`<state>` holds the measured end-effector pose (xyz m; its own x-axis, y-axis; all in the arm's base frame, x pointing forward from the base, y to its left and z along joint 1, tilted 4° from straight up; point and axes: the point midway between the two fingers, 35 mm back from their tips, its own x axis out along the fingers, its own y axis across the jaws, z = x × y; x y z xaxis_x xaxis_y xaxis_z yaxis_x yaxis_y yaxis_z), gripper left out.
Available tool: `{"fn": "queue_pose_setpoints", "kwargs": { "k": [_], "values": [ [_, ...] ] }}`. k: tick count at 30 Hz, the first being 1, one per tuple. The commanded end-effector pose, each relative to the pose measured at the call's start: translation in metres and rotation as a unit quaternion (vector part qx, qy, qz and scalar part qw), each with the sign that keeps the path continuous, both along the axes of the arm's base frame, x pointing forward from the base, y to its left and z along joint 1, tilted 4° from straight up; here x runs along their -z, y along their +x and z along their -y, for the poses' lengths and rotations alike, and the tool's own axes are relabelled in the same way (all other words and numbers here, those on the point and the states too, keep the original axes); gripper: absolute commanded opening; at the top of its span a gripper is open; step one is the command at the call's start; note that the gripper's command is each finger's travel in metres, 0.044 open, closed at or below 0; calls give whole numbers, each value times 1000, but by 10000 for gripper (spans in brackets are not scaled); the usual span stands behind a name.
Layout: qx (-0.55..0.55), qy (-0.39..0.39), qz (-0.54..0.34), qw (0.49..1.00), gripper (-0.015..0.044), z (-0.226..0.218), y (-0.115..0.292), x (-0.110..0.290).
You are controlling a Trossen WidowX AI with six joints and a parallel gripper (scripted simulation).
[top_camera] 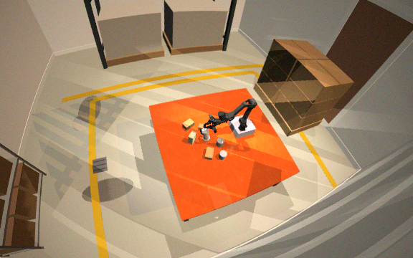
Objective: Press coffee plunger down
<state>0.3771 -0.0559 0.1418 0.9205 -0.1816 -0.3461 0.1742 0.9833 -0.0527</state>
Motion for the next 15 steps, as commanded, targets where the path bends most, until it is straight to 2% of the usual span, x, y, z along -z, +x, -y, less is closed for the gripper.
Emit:
{"fn": "queue_pose_setpoints", "kwargs": {
  "k": [1, 15],
  "values": [
    [0, 3, -58, 998, 116, 1, -6, 41],
    [0, 3, -58, 998, 116, 3, 4, 38]
  ]
}}
